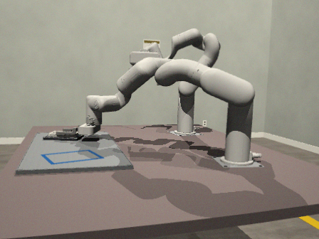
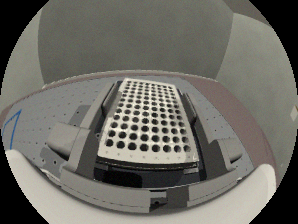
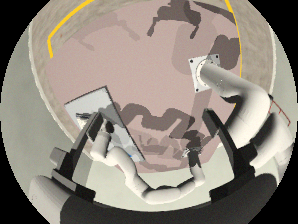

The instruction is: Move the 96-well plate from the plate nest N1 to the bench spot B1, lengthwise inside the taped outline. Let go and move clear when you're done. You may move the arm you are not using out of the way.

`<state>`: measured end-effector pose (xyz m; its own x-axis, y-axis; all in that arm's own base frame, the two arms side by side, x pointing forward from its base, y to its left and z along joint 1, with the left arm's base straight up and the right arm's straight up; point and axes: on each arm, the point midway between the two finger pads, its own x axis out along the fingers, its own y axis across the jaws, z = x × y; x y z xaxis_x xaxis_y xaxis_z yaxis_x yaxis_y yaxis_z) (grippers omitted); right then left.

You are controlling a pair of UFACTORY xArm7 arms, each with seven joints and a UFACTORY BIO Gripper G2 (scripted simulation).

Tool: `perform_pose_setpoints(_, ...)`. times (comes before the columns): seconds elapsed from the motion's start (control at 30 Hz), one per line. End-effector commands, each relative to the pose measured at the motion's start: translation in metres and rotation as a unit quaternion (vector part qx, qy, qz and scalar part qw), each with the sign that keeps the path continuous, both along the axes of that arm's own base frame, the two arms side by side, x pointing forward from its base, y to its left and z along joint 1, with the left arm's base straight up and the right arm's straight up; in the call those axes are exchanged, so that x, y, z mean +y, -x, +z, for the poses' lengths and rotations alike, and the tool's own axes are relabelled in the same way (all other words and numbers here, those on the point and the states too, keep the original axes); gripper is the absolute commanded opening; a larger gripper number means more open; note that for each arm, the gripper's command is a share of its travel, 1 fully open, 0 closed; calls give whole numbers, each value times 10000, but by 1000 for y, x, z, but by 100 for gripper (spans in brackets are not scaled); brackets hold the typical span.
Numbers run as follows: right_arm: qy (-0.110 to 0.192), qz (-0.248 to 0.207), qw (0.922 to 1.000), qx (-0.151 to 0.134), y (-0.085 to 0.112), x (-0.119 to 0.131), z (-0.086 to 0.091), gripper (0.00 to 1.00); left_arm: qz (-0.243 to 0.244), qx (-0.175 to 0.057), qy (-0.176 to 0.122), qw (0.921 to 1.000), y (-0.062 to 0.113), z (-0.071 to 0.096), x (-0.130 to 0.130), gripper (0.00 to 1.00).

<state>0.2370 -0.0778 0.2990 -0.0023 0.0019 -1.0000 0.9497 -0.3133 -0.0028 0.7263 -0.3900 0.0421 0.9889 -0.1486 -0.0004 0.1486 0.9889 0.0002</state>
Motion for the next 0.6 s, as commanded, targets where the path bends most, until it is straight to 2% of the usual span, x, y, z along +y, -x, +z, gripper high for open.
perform_pose_setpoints(0.0, 10, -1, 10000, -11, 0, 0, 1, 100, 2, -24, 17, 10000, -1, 4, -1, 0)
perform_pose_setpoints(0.57, 10, -1, 10000, -11, 0, 0, 1, 100, 2, -24, 17, 10000, -1, 7, -1, 0)
